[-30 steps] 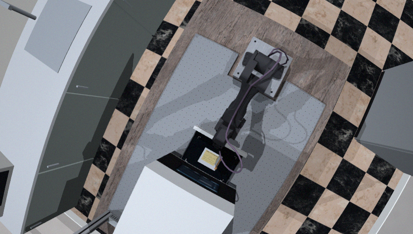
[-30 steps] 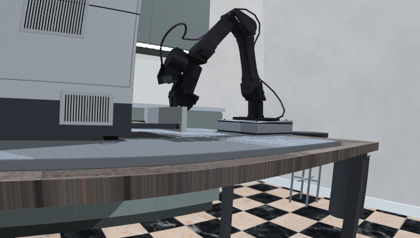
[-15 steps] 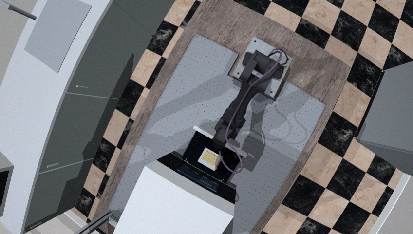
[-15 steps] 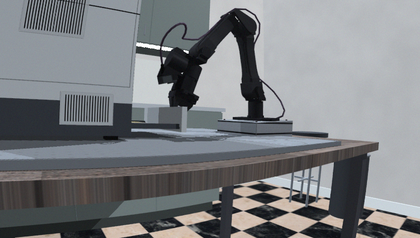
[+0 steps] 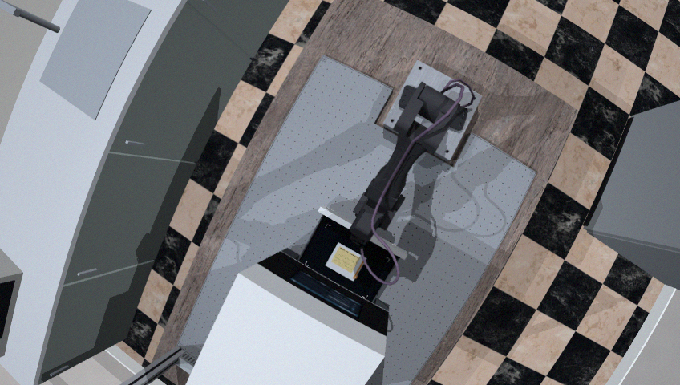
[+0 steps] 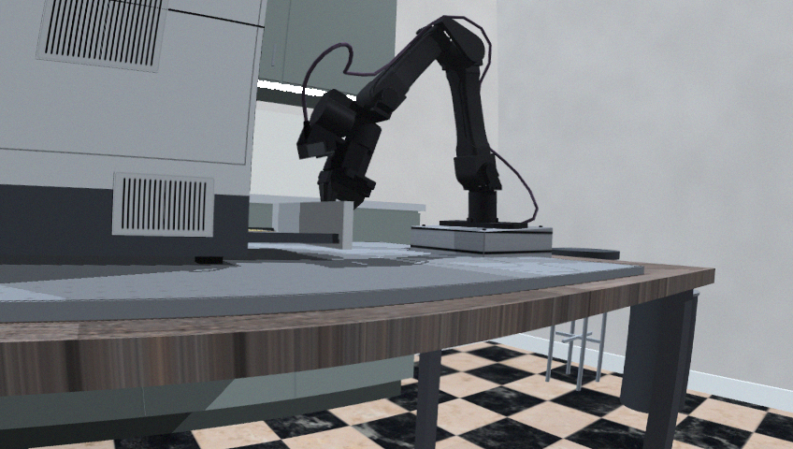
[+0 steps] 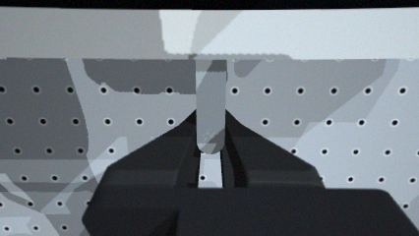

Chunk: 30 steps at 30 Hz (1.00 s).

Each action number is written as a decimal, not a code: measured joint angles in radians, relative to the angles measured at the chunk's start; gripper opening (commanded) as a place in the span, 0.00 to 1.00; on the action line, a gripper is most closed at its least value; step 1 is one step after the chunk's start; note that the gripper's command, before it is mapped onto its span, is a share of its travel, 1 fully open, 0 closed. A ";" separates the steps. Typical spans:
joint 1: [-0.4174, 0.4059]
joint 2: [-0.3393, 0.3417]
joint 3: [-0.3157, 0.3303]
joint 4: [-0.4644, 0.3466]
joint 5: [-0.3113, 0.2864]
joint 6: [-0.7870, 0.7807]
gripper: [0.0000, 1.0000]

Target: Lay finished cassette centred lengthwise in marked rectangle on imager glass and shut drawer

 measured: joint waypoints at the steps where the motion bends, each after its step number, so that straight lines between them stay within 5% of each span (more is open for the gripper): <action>1: 0.000 0.000 0.000 0.000 0.000 0.000 0.00; 11: 0.000 -0.032 -0.096 0.174 -0.002 0.003 0.00; 30: 0.002 0.041 -0.018 0.192 -0.002 0.005 0.00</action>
